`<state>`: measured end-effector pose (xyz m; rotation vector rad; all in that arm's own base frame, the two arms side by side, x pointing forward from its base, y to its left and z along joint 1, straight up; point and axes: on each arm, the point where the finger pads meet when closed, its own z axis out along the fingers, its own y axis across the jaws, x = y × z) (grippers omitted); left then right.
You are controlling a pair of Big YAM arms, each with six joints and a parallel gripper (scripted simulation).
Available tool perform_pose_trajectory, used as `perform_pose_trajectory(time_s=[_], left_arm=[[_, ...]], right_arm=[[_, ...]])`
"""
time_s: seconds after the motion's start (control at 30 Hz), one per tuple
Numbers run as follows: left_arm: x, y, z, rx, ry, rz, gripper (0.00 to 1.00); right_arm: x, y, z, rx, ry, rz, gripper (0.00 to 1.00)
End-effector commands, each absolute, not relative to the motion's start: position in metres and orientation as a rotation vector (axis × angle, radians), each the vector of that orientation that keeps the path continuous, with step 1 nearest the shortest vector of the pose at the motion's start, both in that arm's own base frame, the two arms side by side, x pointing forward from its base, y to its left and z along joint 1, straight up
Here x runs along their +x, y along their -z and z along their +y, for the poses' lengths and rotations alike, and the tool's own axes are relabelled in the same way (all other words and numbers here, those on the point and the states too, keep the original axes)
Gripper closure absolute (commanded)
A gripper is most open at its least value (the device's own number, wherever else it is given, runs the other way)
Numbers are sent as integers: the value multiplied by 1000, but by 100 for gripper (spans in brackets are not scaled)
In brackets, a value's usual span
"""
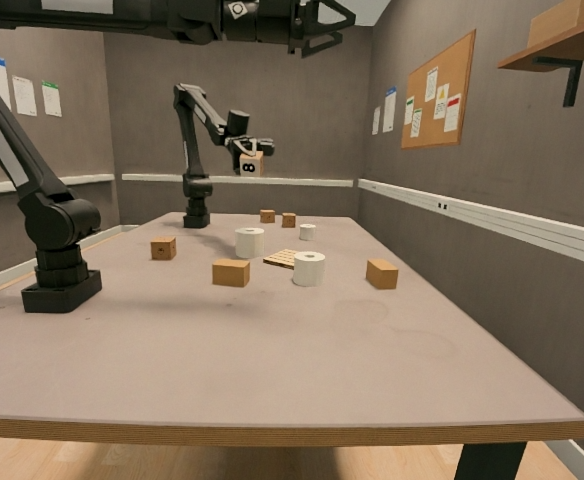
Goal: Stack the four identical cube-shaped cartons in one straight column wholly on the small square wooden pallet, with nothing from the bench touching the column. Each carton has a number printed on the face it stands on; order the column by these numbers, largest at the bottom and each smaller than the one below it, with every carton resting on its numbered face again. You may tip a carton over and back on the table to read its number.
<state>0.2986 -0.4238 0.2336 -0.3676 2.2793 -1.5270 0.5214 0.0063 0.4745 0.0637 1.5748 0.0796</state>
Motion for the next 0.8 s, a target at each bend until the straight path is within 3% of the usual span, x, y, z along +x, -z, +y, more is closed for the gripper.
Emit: perform_pose_trajectory(time_s=[0.0,0.77], left_arm=[[306,-260,-432,-357,1568,2228,50],[306,-260,-432,-357,1568,2228,50]], right_arm=[[529,-451,31,178,-258,1555,0],[488,-317,159,667,-1126,1405,0]])
